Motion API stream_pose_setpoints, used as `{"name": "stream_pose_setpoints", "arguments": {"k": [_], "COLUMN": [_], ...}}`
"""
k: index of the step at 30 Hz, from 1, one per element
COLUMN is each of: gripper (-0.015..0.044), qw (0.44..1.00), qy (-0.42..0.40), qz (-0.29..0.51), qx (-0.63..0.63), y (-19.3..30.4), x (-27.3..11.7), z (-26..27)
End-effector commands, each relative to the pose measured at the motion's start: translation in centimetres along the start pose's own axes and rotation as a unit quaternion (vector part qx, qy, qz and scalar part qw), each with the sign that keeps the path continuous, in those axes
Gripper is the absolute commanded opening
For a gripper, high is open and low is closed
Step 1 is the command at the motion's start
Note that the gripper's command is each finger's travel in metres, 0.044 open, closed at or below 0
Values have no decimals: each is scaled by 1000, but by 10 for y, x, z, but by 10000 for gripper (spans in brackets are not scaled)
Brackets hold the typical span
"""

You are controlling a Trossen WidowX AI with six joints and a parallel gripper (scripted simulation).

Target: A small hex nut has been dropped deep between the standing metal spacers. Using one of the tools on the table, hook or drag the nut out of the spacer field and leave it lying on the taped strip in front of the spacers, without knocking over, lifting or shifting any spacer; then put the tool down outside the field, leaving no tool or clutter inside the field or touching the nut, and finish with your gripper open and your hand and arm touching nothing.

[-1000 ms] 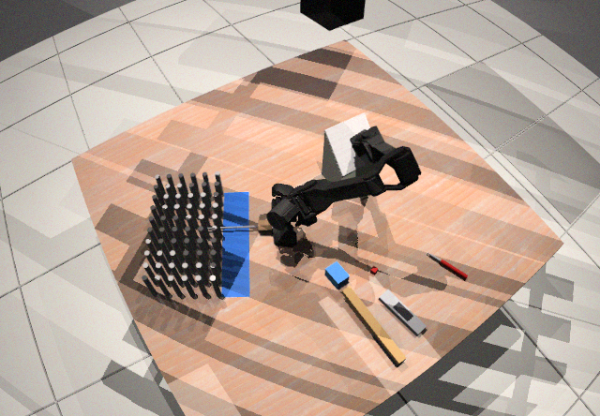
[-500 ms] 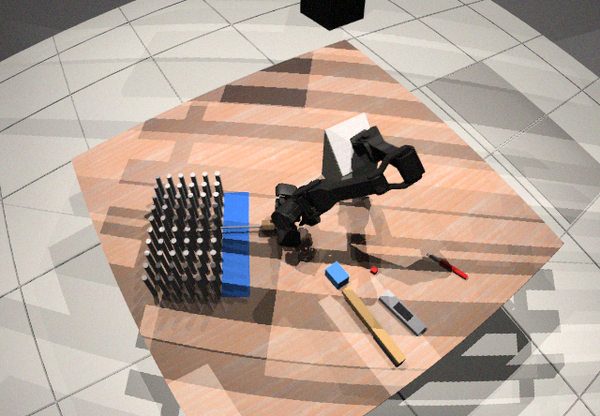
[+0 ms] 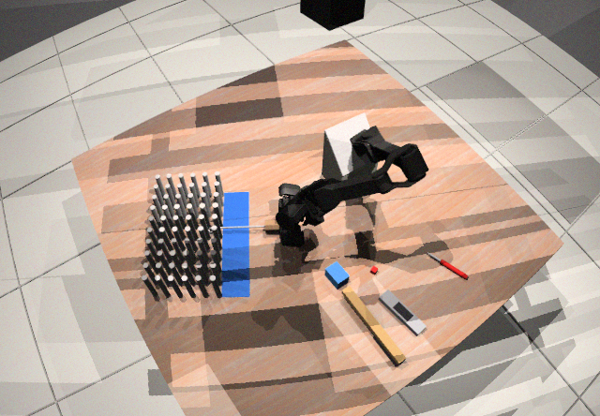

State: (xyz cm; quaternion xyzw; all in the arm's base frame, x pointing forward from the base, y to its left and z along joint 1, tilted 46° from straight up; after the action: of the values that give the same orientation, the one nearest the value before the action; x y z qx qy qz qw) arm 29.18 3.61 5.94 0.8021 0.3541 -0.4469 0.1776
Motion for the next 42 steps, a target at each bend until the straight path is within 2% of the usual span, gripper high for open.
{"name": "stream_pose_setpoints", "arguments": {"k": [1,42], "gripper": [0,0], "qw": [1000,1000], "qy": [-1,-1], "qz": [2,1], "qx": [1,2], "y": [-3,-27], "x": [-1,-12], "z": [0,2]}}
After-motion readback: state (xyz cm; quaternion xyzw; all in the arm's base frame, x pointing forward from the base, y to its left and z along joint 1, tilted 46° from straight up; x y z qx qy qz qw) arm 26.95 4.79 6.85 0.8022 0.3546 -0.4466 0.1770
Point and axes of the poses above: the point midway between the two fingers, 35 mm back from their tips, its own x axis out along the fingers, its own z axis across the jaws, y = z × x, the point moved 10 cm from there along -x, back along the fingers, and after that the axes turned 3 degrees about x, right-handed, at the moved point
